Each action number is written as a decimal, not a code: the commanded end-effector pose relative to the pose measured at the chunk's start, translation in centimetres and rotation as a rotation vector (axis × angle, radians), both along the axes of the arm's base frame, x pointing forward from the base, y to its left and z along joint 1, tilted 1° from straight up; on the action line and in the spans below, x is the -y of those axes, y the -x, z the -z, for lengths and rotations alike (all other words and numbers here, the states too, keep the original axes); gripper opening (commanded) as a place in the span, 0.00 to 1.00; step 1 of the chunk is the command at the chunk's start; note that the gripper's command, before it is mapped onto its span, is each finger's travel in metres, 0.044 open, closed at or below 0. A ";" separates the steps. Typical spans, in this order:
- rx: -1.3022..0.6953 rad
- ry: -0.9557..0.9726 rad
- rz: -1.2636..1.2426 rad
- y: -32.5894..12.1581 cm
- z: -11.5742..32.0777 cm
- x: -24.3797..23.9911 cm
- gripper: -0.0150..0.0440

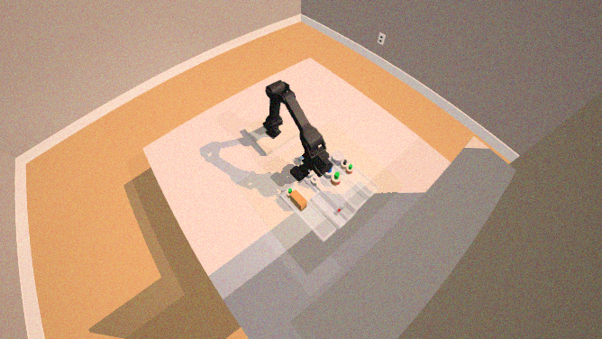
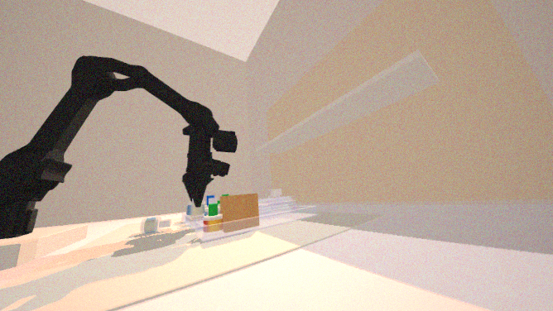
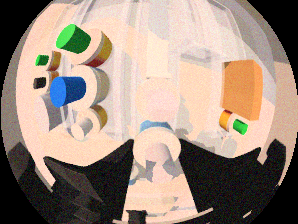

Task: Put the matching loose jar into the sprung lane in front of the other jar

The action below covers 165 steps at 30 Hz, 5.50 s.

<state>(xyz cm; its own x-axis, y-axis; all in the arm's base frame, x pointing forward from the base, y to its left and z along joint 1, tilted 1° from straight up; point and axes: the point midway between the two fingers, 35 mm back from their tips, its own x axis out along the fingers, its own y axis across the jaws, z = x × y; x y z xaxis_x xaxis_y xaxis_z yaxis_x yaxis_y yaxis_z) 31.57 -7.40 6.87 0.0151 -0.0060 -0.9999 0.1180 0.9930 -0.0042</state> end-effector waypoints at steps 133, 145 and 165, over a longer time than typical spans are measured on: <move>0.027 0.006 0.004 -2.3 0.4 0.3 0.25; 0.027 0.006 0.004 -2.3 0.8 0.3 0.25; 0.027 0.006 0.004 -2.2 1.5 0.3 0.25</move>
